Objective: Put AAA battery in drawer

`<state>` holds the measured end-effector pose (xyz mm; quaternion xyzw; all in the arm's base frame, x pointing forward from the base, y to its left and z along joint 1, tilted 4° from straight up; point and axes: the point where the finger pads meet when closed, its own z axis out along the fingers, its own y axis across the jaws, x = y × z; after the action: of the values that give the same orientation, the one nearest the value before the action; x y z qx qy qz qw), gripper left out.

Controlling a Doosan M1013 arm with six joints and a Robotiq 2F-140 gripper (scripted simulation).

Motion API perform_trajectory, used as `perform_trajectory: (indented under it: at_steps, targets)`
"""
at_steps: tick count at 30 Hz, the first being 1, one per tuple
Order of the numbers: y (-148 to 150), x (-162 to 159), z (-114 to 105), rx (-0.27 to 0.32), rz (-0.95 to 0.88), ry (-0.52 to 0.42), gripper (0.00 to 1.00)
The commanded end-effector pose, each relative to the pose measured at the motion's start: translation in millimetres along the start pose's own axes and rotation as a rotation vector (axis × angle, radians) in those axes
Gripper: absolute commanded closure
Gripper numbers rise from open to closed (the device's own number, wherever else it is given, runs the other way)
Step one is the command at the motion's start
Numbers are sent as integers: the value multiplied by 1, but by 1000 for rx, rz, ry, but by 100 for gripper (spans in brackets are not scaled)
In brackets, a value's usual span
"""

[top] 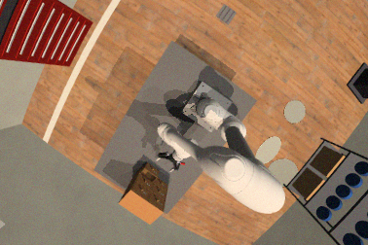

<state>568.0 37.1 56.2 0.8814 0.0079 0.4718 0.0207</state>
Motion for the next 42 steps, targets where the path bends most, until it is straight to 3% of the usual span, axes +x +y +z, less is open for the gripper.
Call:
perform_trajectory:
  at_steps: [1,16,42]
  targets:
    - [0,5,1,-2,-3,-49,0]
    - [0,11,-3,-3,-3,-261,0]
    - [3,13,-4,-13,-4,-336,0]
